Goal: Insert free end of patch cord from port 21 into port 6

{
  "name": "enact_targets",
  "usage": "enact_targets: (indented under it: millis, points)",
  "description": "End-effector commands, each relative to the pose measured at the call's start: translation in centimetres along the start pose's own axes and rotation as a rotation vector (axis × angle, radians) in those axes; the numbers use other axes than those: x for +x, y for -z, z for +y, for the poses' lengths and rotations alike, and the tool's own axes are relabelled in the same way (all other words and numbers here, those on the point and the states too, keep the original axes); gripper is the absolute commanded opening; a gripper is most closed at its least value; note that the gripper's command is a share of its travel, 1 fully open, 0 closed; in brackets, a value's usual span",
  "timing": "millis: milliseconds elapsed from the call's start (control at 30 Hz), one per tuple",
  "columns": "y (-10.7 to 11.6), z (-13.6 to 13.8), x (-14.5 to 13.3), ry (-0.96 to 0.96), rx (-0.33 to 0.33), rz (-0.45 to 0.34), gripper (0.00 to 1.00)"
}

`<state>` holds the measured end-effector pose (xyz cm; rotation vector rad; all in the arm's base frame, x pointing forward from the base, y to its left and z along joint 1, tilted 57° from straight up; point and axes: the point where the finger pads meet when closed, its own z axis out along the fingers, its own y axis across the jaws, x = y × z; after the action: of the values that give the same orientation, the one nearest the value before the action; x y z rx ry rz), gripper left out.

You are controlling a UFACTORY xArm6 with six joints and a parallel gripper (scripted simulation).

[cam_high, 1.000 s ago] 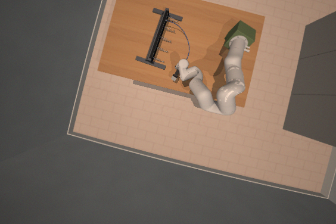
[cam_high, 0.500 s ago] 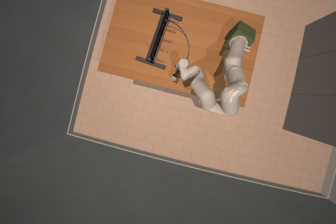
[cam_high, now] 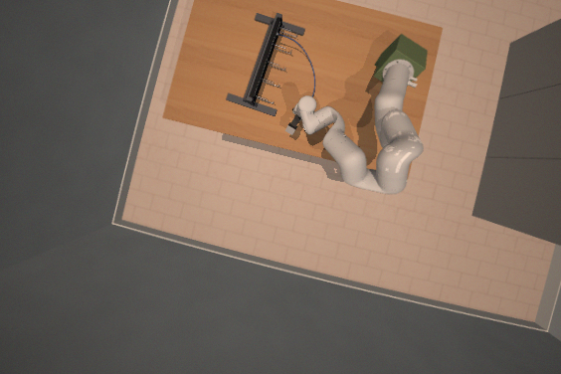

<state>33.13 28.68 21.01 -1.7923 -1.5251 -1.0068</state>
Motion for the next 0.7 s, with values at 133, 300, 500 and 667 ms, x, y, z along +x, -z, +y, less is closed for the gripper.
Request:
enact_targets:
  millis: [133, 300, 500, 667]
  points:
    - [1.0, 0.0, 0.1, 0.001, -0.001, 0.001, 0.00]
    - [1.4, 0.0, 0.1, 0.001, -0.001, 0.001, 0.00]
    - [1.7, 0.0, 0.1, 0.001, -0.001, 0.001, 0.00]
    - [1.7, 0.0, 0.1, 0.001, -0.001, 0.001, 0.00]
